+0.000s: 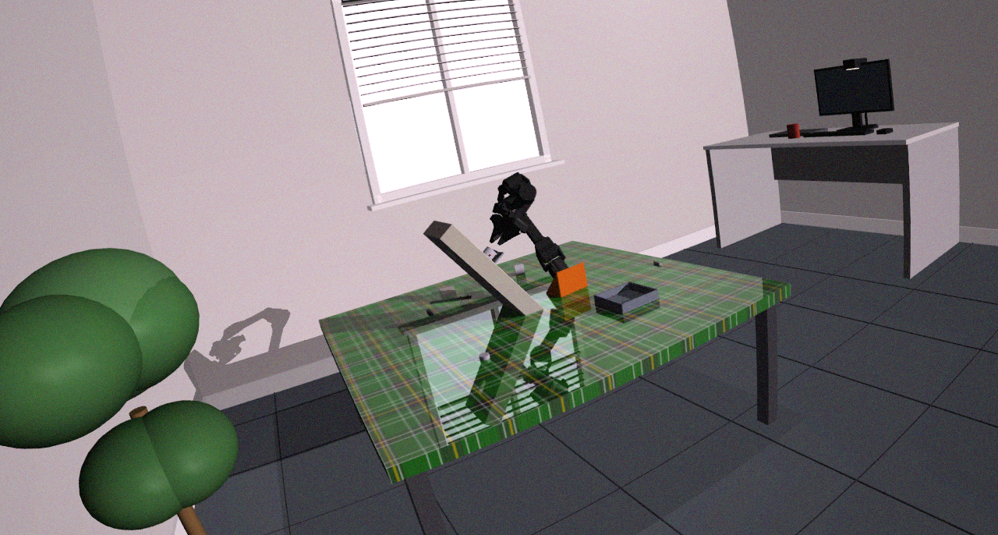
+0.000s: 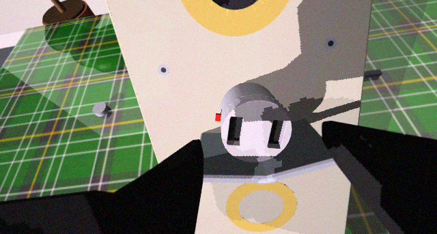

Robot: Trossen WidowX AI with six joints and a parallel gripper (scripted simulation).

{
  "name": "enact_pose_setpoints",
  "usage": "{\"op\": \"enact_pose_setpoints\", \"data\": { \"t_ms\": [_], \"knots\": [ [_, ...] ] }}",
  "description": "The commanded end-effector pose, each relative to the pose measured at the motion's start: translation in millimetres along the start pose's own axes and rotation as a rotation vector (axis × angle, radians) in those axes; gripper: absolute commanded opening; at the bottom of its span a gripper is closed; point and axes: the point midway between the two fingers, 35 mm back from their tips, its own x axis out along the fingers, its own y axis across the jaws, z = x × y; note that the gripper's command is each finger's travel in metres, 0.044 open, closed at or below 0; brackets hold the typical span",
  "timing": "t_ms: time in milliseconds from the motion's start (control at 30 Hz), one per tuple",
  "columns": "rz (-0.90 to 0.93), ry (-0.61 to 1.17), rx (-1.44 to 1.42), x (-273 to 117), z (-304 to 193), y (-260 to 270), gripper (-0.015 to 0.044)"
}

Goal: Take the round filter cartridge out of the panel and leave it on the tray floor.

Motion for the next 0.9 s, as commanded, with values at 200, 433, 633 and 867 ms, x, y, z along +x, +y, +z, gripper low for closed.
{"op": "enact_pose_setpoints", "data": {
  "t_ms": [200,433,633,867],
  "knots": [
    [0.006,0.011,0.004,12,-7,1,0.0305],
    [0.008,0.011,0.004,24,-7,1,0.0305],
    [0.005,0.009,0.004,34,-7,0,0.0305],
    [0.000,0.007,0.005,42,-6,-1,0.0305]
  ]
}}
